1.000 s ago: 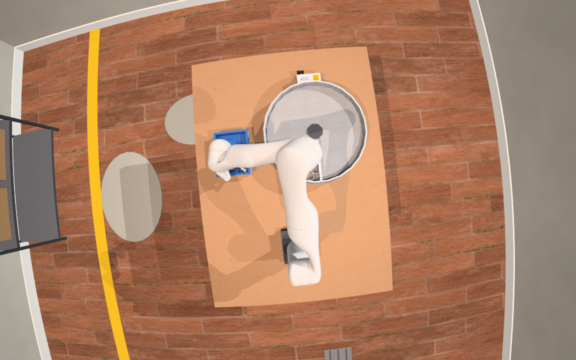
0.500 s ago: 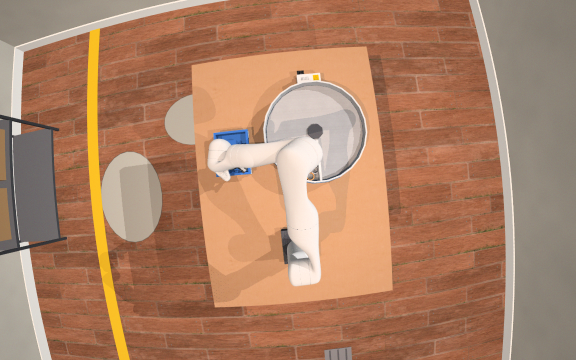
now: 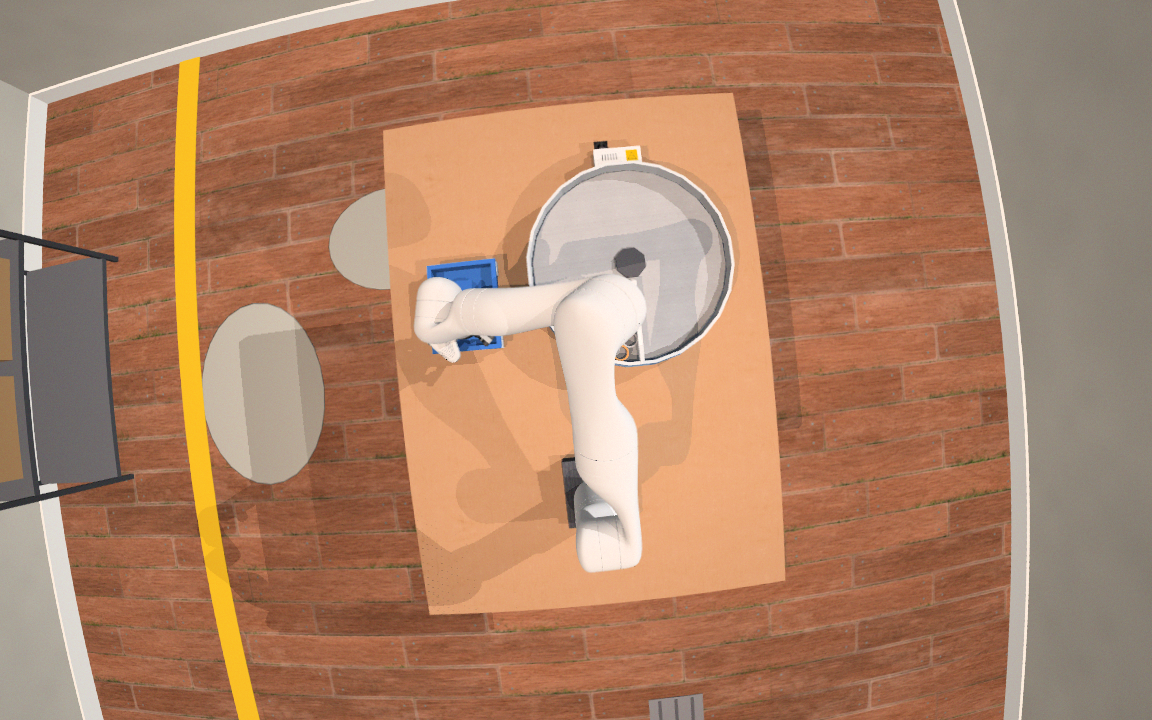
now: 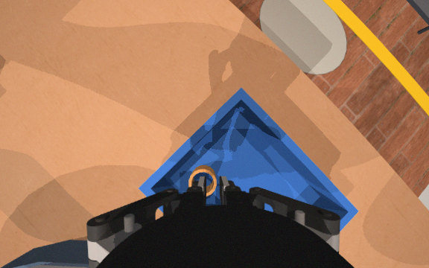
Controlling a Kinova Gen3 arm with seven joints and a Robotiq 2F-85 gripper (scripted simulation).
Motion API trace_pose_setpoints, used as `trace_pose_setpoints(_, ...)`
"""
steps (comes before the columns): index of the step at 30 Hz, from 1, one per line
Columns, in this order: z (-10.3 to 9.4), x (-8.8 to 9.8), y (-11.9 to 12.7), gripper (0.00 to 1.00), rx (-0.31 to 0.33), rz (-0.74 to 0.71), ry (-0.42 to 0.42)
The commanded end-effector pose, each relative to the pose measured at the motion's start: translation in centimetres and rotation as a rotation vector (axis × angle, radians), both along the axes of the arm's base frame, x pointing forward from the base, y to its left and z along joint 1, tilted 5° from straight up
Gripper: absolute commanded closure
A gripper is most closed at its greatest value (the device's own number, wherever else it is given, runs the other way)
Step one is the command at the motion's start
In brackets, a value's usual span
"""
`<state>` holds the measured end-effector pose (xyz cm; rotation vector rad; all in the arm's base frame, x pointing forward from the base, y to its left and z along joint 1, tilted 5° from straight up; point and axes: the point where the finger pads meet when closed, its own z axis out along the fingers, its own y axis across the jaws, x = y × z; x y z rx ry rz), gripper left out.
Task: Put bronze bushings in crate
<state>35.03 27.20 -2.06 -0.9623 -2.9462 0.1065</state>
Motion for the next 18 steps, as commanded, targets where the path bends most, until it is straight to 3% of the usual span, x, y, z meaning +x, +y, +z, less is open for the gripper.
trace_pose_setpoints(1,1.2,0.1,0.1,0.84,0.001,0.0,-0.002)
trace_pose_setpoints(5,5.6,0.4,0.3,0.84,0.001,0.0,-0.002)
trace_pose_setpoints(17,5.6,0.4,0.3,0.84,0.001,0.0,-0.002)
trace_pose_setpoints(18,6.6,0.4,0.4,0.84,0.001,0.001,-0.001)
